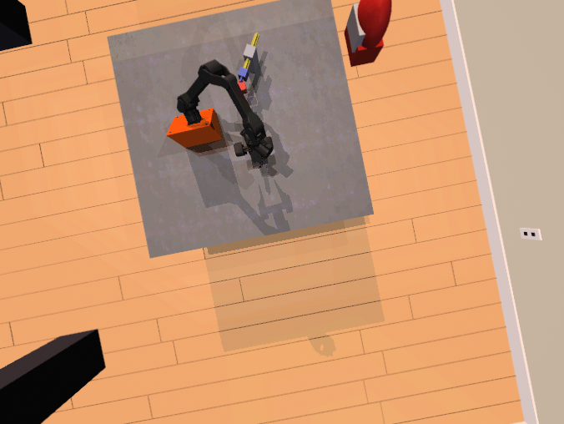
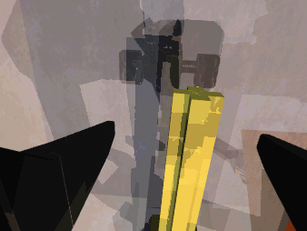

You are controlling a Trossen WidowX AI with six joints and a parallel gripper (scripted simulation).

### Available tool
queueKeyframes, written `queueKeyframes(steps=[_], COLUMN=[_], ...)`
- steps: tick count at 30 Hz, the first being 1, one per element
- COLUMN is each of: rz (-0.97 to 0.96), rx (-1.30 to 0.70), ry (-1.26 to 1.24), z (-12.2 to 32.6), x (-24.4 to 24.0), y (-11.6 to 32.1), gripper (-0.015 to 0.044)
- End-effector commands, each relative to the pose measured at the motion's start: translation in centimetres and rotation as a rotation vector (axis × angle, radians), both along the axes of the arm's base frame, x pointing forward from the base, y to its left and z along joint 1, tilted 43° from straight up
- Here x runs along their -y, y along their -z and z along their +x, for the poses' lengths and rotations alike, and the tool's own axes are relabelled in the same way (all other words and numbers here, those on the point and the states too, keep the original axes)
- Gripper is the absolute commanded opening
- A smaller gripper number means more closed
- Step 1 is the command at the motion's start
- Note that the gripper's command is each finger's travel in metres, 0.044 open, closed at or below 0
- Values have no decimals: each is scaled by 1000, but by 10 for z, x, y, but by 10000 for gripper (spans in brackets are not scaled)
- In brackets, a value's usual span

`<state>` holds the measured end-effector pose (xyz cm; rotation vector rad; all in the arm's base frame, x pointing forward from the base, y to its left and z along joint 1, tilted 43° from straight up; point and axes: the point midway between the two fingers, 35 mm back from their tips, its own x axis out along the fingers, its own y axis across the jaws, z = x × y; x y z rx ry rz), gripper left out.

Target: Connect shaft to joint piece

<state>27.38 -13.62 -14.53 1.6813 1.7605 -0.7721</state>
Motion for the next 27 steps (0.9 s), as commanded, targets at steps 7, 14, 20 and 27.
queueKeyframes(steps=[7,14,20,27], rz=[10,10,10,10], rx=[-11,-11,-11,-11], ry=[4,4,4,4], z=[-2,-2,-2,-2], x=[-15,-16,-16,-16], y=[15,16,16,16], gripper=[440,335,177,102])
